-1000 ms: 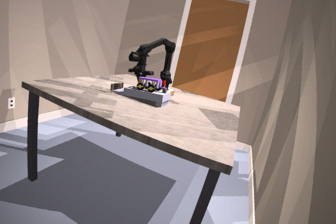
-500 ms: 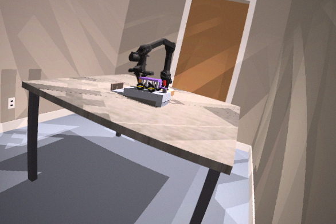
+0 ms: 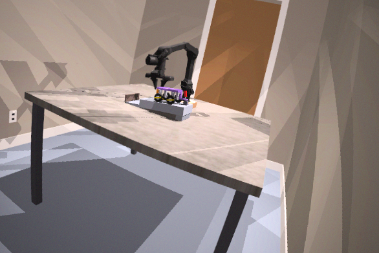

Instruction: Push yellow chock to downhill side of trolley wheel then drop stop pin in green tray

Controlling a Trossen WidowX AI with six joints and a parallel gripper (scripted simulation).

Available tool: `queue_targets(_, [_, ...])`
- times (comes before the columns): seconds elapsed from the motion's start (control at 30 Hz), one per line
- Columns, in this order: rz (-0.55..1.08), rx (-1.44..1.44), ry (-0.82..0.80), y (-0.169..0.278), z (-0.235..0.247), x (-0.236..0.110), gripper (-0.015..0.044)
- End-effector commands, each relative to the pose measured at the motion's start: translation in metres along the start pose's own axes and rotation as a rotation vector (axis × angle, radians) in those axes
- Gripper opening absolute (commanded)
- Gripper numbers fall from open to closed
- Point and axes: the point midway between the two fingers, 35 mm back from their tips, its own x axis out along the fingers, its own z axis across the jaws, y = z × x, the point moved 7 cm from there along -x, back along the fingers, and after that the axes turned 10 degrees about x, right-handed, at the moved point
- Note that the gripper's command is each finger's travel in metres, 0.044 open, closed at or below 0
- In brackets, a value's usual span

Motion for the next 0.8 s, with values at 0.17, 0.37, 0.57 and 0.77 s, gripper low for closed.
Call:
queue_targets(0.17, [-0.012, -0.007, -0.003, -0.001, 0.001, -0.03, 0.019])
queue_targets(0.37, [-0.005, 0.0, 0.001, -0.001, 0.0, -0.026, 0.0295])
queue_targets(0.57, [-0.118, 0.073, 0.043, -0.011, 0.02, -0.052, 0.019])
queue_targets(0.77, [-0.111, 0.285, -0.008, -0.016, 0.043, -0.052, 0.019])
